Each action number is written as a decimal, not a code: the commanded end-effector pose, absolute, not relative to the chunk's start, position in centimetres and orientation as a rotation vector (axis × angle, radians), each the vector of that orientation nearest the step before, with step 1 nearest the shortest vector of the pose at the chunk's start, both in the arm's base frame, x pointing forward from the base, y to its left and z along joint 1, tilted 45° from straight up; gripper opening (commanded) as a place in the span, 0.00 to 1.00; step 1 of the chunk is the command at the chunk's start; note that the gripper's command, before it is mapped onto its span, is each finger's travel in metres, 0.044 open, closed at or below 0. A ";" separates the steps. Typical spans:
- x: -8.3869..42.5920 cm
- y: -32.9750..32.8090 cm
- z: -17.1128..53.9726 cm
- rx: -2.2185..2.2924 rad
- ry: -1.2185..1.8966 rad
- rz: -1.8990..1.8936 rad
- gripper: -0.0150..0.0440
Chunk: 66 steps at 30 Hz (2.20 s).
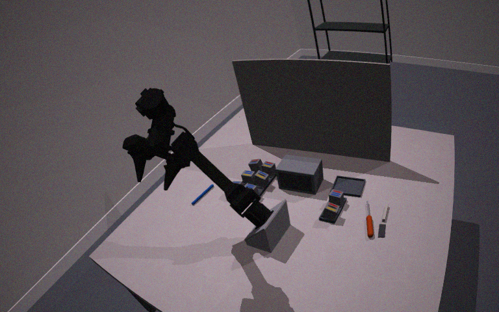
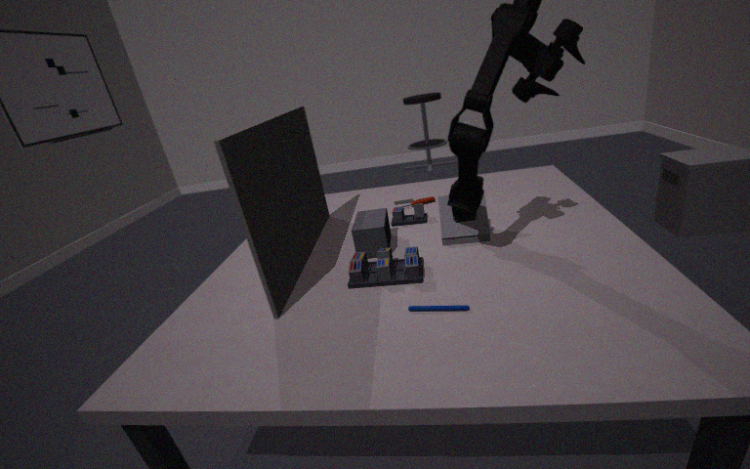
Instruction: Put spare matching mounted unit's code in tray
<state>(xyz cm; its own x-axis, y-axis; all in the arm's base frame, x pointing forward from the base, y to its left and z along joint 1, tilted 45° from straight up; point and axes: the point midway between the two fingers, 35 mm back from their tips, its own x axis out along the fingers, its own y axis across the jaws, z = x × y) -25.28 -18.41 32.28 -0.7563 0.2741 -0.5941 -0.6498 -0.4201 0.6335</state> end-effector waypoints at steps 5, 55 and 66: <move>-25.3 -18.4 32.3 -0.549 1.227 2.189 1.00; 34.9 -14.8 12.9 -2.078 -4.091 -0.795 1.00; 37.3 -10.6 12.4 -1.807 -4.024 -1.622 1.00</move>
<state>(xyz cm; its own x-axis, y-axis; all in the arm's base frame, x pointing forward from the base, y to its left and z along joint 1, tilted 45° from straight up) 37.15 -10.57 12.64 0.1333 0.6696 -0.7306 0.0026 0.7370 0.6759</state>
